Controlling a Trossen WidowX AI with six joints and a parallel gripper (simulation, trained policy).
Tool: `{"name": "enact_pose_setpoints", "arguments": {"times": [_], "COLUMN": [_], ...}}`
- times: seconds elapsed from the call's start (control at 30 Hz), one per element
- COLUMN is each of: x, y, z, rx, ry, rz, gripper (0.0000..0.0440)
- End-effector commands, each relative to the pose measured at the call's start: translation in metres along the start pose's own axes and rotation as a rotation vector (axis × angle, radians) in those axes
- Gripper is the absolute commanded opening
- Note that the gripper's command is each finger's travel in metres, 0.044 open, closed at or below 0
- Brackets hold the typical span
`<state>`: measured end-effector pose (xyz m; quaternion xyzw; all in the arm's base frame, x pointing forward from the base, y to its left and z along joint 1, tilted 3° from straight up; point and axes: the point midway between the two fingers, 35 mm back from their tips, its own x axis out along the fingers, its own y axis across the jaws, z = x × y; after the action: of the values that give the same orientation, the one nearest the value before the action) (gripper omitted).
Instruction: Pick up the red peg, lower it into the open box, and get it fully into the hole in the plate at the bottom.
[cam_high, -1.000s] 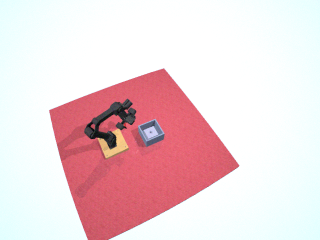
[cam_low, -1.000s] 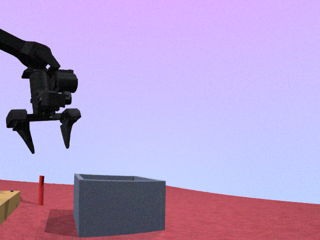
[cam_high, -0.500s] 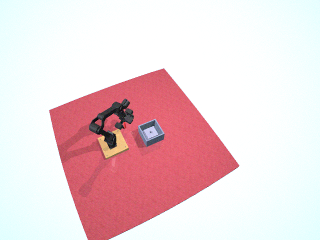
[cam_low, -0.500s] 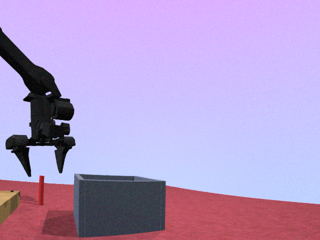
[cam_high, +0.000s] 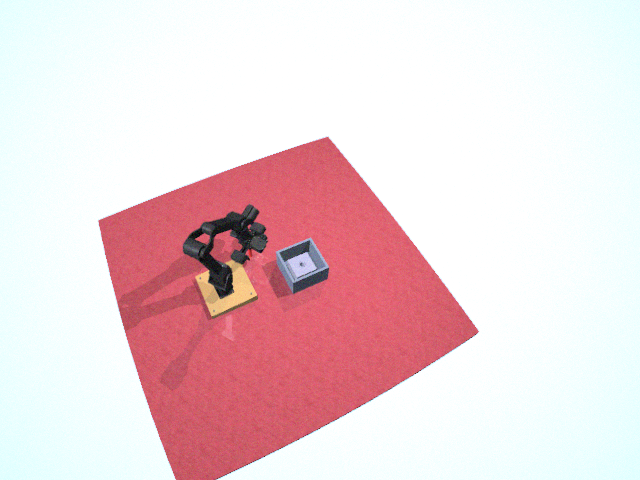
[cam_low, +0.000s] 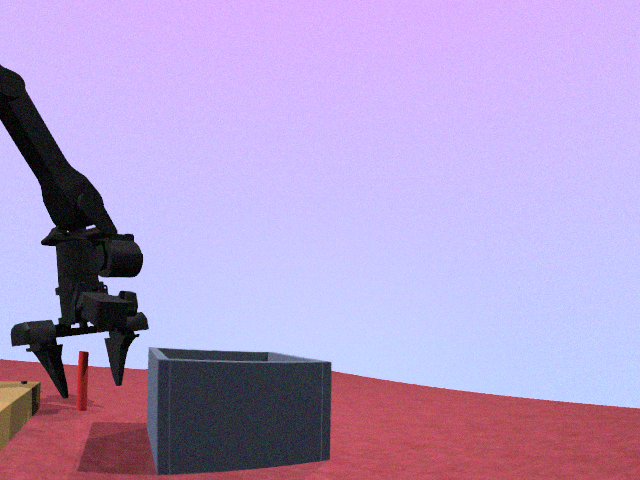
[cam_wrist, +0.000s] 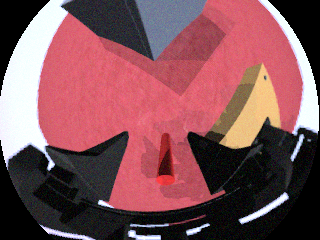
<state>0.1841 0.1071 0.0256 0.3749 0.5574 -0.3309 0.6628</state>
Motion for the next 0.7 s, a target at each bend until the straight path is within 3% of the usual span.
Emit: {"name": "enact_pose_setpoints", "arguments": {"times": [0.0,0.37,0.67], "x": [0.007,0.007,-0.01], "y": [-0.002,-0.003,0.011], "z": [-0.004,-0.006,0.012], "rx": [0.014,0.001,-0.051], "ry": [0.022,0.1,0.033], "rz": [-0.011,-0.047,0.0], "gripper": [0.0298,0.0009,0.0]}}
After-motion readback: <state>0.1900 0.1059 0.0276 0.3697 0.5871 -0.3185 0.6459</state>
